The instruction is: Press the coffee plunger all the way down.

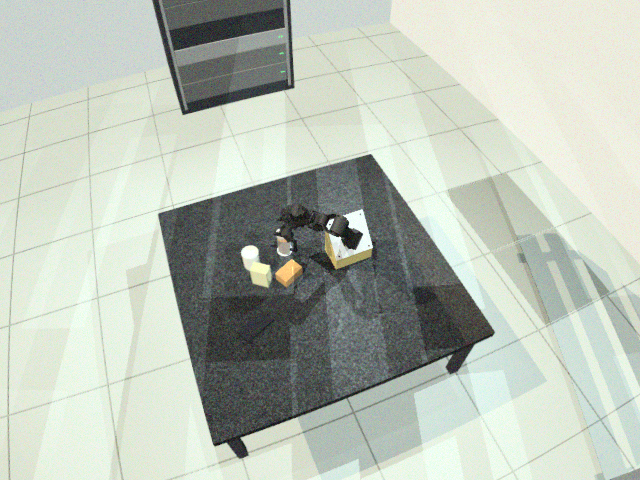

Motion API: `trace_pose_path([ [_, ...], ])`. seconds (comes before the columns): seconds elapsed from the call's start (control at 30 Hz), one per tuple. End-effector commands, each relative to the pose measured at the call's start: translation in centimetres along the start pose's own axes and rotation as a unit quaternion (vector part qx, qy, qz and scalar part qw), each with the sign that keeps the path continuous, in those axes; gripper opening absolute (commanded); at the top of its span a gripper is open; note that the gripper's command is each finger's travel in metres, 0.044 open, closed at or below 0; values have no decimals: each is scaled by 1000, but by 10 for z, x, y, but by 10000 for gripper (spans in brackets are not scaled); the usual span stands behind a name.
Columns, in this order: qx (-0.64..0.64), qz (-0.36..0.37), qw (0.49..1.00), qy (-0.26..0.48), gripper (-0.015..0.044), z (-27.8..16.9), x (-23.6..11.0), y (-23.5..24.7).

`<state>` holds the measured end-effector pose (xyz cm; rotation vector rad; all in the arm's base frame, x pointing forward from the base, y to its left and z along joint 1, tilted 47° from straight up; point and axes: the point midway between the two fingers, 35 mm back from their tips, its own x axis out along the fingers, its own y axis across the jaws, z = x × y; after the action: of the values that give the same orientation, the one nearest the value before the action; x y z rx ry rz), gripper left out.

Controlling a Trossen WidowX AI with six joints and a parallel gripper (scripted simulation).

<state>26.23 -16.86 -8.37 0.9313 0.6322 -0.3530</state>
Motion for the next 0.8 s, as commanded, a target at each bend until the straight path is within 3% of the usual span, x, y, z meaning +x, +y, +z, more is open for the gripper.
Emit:
trace_pose_path([
  [0.0, 0, -1, 1000, 1, 440, 1, -1, 0],
  [0.37, 4, -2, 1000, 9, 440, 54, -62, 2],
  [0.77, 4, -2, 1000, 9, 440, 54, -63, 2],
])
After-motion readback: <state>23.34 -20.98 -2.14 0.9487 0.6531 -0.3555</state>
